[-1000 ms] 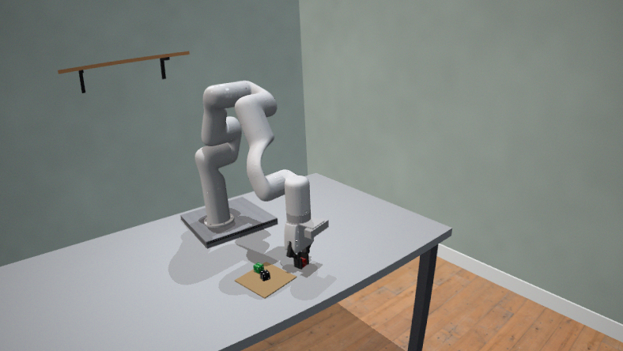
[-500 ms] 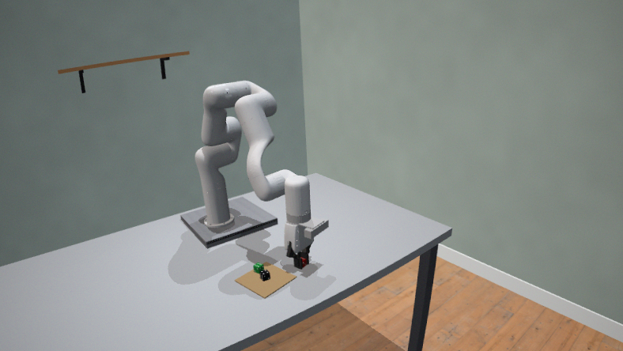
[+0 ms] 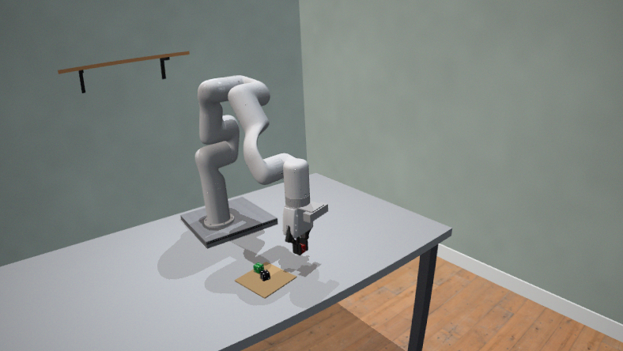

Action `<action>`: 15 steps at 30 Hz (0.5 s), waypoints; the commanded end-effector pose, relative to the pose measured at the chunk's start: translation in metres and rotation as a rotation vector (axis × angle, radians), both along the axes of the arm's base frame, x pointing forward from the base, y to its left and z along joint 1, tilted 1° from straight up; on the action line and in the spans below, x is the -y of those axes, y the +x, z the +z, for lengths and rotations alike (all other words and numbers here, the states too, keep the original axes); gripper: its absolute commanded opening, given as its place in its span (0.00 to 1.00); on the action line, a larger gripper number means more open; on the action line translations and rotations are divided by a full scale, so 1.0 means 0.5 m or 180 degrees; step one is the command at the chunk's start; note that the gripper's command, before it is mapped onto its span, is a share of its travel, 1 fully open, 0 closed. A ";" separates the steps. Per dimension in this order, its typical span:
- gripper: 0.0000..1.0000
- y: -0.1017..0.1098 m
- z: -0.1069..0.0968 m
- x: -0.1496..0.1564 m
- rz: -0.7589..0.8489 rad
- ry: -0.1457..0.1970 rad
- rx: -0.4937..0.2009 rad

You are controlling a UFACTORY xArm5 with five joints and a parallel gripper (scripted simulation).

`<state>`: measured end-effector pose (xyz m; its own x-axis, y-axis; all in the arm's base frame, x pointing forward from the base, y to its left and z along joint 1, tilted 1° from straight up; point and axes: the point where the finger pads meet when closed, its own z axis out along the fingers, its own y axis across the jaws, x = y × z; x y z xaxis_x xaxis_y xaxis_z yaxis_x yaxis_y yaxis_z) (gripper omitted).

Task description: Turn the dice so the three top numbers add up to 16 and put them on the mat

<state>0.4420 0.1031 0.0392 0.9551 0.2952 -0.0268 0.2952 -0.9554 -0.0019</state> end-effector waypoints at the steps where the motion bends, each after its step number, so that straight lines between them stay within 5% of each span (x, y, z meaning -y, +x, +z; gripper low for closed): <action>1: 0.21 0.004 0.065 0.000 0.0000 0.0004 0.0015; 15: 0.21 0.005 0.095 0.000 0.0000 0.0004 0.0015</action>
<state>0.4428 0.1029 0.0846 0.9551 0.2952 -0.0274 0.2952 -0.9554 -0.0019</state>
